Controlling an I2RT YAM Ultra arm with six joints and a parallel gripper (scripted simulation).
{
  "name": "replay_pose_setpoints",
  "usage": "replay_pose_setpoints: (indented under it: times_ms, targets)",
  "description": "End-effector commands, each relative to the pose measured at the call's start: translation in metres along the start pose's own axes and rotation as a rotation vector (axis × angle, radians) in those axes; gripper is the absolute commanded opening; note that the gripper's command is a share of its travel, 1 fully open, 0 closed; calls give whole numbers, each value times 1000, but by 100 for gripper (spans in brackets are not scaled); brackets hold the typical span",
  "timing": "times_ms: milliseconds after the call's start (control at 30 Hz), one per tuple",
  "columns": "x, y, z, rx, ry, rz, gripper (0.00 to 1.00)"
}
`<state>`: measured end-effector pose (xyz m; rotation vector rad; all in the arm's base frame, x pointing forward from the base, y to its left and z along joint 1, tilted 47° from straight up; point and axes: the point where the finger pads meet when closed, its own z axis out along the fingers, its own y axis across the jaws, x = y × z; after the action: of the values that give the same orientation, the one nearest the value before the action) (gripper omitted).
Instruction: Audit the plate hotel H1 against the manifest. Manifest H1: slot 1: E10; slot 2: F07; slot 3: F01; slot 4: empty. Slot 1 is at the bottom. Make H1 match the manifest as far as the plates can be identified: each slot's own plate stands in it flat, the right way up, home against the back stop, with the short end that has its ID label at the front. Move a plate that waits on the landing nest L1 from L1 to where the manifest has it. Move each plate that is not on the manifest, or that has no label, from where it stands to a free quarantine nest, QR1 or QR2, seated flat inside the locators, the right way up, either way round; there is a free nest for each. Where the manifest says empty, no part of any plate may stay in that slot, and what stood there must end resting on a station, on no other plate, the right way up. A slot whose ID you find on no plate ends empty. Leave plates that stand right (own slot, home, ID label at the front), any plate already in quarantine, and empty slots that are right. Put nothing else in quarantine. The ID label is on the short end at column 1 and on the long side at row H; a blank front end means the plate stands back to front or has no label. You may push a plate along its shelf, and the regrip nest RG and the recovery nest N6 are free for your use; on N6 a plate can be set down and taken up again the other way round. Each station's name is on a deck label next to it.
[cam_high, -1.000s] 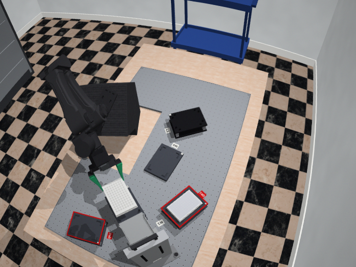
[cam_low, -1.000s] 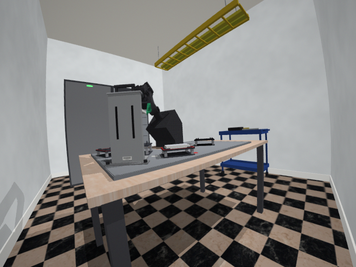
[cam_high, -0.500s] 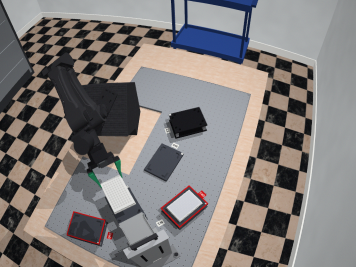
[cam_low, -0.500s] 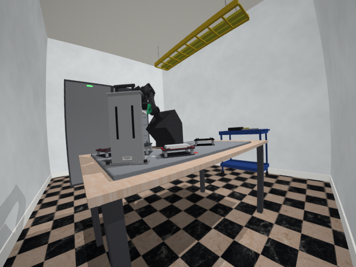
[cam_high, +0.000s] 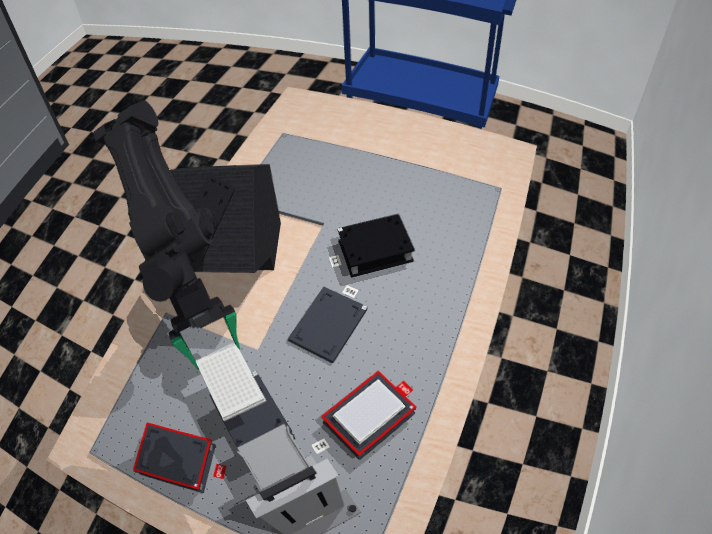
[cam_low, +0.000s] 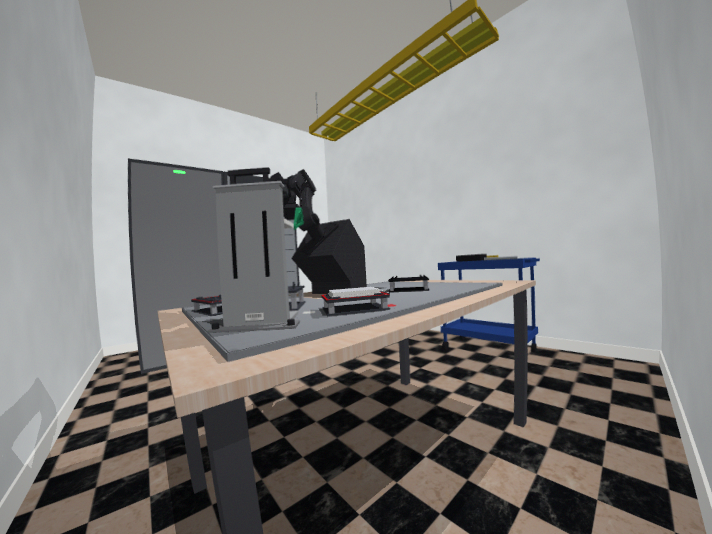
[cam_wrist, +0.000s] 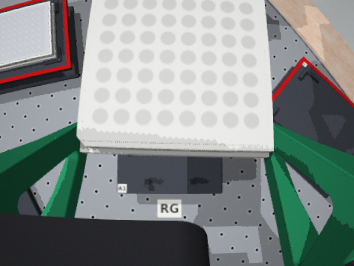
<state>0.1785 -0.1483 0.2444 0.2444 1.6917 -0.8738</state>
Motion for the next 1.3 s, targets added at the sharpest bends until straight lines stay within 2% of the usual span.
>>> replay_pose_setpoints:
  times_ms: [0, 100, 133, 267, 367, 400, 500, 567, 600, 633, 700, 867, 933, 967, 1067, 1133, 1167, 1267]
  targets:
    - [-11, -2, -7, -5, -45, -2, 87]
    - [-17, -4, -8, 2, -67, -3, 87]
    - [-4, 1, -2, -8, -46, -4, 87]
    - [7, 4, 7, -23, -13, -3, 87]
    - [2, 1, 8, -15, -30, -4, 87]
    - [9, 3, 10, -21, -17, -3, 87]
    - [13, 4, 13, -23, -13, -2, 87]
    - [13, 4, 13, -23, -13, -2, 87]
    - [-4, -5, 9, -1, -50, -8, 87]
    - [-4, -5, 10, -1, -50, -7, 87]
    - [17, 3, 16, -18, -12, -3, 87]
    - [21, 3, 20, -18, -13, -4, 87]
    - [15, 0, 21, -11, -27, -5, 87]
    - [22, 3, 22, -17, -14, -3, 87]
    - [26, 4, 25, -18, -11, -3, 87]
    - [26, 4, 25, -18, -11, -3, 87]
    - [8, -5, 22, 2, -49, -10, 87]
    - [8, -3, 23, -5, -52, -10, 87]
